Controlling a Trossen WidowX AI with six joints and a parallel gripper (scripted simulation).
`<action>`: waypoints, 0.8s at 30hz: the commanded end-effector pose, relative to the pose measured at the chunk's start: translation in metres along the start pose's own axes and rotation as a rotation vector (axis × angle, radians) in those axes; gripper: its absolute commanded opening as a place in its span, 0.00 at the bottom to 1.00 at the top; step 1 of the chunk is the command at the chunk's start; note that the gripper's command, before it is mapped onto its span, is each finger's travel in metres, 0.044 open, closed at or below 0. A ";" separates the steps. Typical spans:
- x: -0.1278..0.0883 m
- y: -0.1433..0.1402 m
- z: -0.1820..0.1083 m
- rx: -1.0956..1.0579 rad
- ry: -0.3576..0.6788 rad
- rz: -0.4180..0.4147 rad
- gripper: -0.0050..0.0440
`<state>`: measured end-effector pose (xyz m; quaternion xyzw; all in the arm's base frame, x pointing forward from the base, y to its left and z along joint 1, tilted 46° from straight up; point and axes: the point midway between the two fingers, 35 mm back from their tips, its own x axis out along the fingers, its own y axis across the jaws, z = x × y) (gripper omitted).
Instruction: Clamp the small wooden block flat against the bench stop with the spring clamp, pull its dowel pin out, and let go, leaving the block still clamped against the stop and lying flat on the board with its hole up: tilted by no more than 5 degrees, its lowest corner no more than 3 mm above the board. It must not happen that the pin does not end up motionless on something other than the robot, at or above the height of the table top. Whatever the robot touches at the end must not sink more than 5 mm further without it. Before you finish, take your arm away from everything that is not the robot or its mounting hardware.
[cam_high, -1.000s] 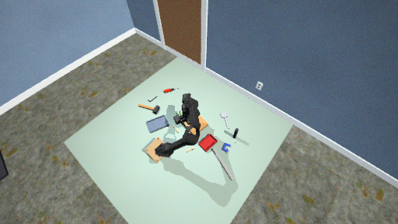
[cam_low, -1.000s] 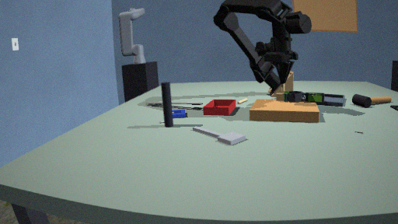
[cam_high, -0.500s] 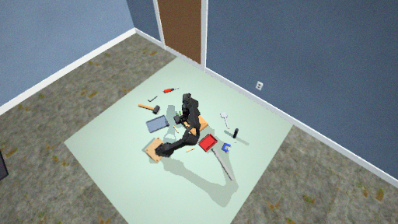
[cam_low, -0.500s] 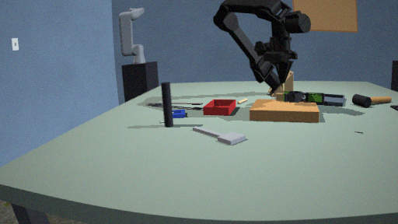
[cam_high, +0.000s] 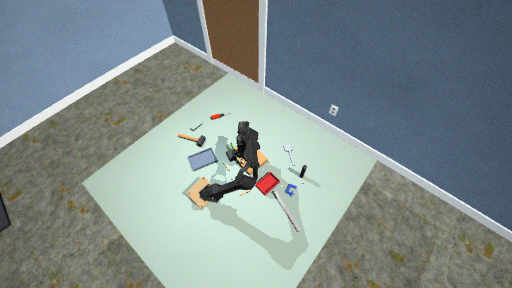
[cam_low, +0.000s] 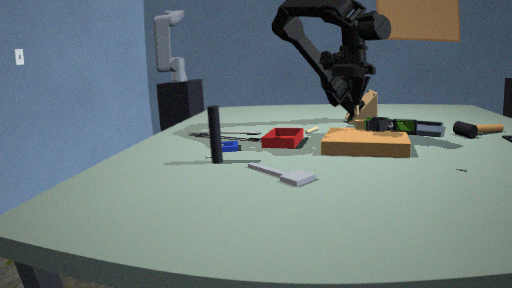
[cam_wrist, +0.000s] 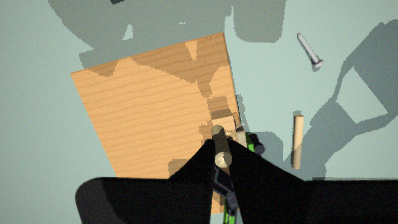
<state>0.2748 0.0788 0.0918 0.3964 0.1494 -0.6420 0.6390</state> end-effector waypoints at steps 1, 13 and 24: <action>-0.001 0.003 0.005 -0.001 0.002 0.002 0.10; -0.005 0.011 0.021 -0.018 0.008 0.010 0.10; -0.008 0.016 0.033 -0.030 0.012 0.016 0.10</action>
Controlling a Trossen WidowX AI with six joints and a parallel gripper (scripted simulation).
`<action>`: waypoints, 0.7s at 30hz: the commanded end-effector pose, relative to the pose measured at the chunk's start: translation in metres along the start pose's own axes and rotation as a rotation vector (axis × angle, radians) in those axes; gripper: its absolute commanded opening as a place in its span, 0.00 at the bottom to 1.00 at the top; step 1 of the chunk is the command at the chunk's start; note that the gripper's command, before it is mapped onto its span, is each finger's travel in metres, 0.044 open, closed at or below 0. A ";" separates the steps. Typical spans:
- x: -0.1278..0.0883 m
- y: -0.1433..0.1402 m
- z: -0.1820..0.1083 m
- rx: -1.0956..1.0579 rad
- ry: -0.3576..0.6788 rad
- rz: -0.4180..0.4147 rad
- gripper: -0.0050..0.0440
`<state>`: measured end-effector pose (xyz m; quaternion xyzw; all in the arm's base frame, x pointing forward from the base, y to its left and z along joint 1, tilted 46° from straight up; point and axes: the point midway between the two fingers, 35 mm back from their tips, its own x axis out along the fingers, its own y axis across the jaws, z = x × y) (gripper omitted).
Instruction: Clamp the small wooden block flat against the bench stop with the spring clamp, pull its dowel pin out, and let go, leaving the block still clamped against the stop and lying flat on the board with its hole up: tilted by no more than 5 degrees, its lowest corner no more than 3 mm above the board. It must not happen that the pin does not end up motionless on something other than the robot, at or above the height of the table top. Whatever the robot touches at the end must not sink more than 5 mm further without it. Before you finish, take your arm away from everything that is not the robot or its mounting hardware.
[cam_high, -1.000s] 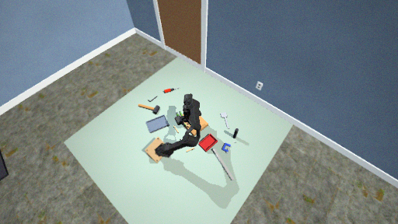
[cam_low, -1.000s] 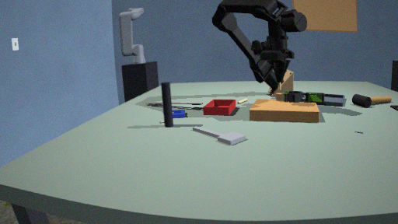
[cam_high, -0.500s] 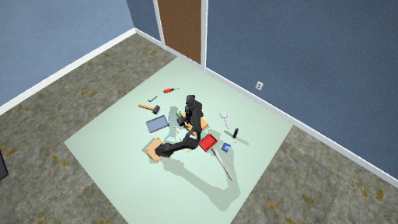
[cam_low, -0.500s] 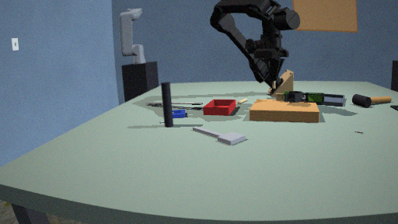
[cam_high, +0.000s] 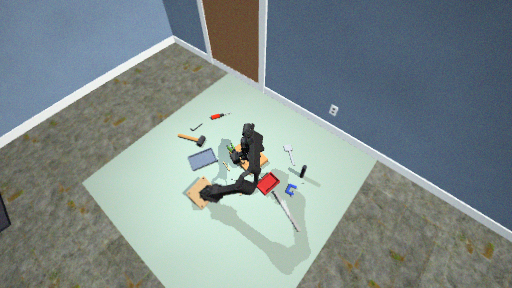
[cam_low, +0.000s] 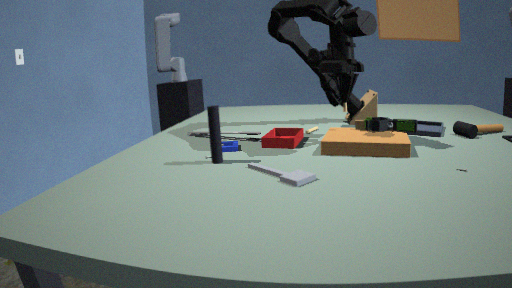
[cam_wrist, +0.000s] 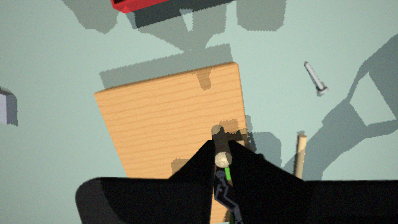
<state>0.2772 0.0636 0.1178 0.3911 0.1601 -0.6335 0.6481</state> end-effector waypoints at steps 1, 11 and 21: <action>-0.002 0.004 0.008 -0.001 0.002 0.004 0.10; -0.004 0.007 0.019 -0.011 0.005 0.009 0.10; -0.007 0.011 0.033 -0.025 0.007 0.017 0.10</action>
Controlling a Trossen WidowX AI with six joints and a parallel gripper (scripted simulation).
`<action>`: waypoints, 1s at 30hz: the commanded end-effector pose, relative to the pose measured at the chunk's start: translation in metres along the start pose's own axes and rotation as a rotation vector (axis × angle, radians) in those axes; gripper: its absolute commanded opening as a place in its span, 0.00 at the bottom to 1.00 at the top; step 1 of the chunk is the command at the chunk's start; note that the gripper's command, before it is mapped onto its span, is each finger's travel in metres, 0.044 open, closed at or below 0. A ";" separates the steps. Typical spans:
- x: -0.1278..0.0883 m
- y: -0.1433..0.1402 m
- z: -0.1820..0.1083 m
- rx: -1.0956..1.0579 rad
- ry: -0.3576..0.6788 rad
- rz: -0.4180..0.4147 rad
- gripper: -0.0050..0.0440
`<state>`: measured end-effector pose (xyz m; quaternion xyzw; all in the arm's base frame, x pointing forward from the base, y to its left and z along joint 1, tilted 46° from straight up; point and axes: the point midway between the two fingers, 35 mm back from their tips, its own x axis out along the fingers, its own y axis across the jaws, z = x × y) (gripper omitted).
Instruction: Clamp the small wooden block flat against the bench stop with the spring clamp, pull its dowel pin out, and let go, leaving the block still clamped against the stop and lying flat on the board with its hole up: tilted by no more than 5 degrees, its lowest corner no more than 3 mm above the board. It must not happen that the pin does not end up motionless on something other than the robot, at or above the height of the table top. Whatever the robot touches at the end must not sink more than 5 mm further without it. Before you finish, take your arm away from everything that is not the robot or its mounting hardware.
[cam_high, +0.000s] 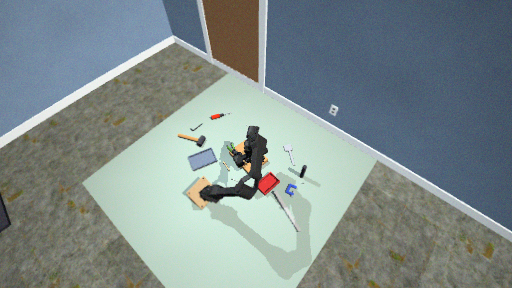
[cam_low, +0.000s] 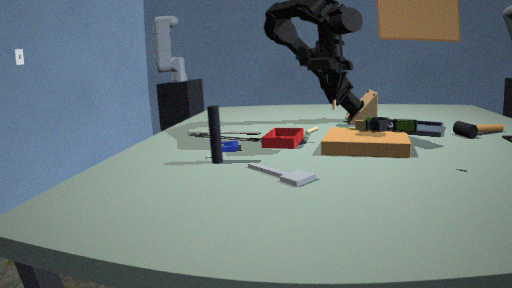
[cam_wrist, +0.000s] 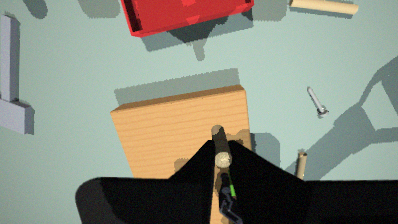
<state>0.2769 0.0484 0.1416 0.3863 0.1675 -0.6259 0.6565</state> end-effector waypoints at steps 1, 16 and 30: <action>-0.002 0.003 0.008 -0.001 0.001 0.004 0.10; -0.005 0.006 0.027 -0.018 0.002 0.014 0.10; -0.009 0.008 0.045 -0.033 0.002 0.023 0.10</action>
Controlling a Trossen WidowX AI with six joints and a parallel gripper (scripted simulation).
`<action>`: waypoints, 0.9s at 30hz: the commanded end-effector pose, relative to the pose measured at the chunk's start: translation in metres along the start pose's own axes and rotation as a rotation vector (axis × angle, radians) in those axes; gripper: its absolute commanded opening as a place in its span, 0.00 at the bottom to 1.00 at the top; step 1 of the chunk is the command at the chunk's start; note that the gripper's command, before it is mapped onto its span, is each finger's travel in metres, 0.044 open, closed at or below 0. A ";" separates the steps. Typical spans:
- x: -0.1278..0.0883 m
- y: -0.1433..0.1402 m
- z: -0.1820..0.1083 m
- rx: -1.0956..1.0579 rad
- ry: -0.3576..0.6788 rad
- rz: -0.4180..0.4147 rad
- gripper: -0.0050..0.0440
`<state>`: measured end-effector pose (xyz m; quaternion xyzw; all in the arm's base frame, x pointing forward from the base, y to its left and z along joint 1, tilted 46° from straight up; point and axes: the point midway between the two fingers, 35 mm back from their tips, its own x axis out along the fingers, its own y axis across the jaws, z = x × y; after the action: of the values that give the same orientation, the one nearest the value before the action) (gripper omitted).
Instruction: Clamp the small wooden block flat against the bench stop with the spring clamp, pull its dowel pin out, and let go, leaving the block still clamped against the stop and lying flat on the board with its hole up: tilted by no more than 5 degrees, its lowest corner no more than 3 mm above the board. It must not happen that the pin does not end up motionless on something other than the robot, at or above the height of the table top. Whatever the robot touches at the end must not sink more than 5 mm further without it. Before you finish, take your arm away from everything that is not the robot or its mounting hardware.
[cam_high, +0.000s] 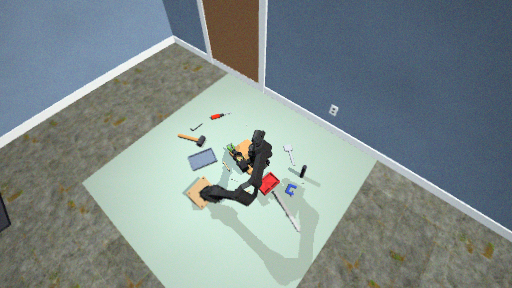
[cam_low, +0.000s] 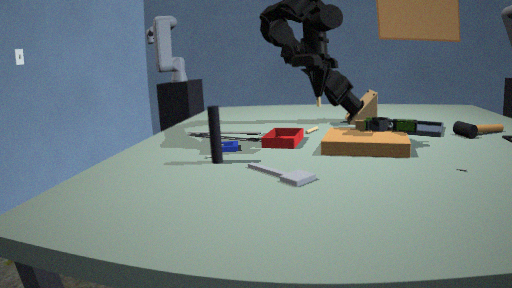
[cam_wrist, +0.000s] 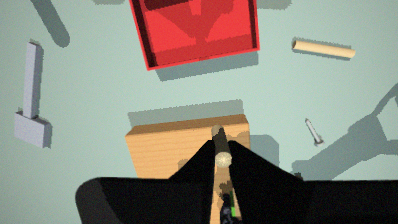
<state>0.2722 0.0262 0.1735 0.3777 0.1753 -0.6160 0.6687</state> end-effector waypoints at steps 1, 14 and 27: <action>-0.001 0.001 0.008 -0.001 -0.001 0.004 0.10; -0.004 0.002 0.025 -0.015 -0.003 0.013 0.10; -0.007 0.001 0.041 -0.028 -0.005 0.021 0.10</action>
<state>0.2632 0.0044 0.2023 0.3688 0.1793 -0.6078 0.6800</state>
